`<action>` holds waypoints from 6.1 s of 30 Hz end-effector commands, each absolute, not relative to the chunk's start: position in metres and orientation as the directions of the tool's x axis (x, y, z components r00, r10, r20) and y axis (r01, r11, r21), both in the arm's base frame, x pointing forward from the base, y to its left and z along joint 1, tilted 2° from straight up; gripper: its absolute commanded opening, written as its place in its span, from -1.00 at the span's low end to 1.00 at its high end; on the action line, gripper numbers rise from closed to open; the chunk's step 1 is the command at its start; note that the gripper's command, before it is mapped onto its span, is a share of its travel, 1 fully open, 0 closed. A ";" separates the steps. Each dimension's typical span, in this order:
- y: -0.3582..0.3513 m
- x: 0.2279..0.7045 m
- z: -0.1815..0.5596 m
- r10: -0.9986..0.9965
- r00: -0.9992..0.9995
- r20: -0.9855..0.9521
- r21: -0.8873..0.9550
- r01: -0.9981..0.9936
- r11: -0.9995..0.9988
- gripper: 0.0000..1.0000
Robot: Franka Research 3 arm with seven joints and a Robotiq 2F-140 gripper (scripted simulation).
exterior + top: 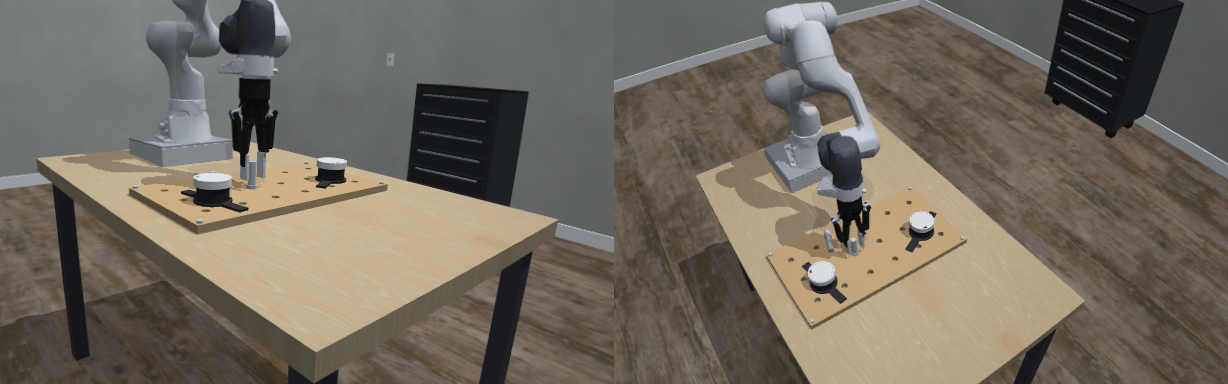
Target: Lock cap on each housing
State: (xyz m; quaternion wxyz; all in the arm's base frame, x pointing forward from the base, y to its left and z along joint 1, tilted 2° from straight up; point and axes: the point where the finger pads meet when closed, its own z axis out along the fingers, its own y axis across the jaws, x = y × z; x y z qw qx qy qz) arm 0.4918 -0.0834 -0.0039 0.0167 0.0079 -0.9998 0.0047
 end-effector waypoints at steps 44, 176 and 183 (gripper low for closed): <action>-0.083 0.494 0.071 -0.016 -0.999 0.036 -0.009 -0.016 1.000 -0.28; -0.227 0.540 0.021 0.607 -0.795 0.023 -0.029 0.606 0.795 0.55; -0.227 0.539 0.015 0.607 -0.795 0.023 -0.029 0.606 0.795 0.55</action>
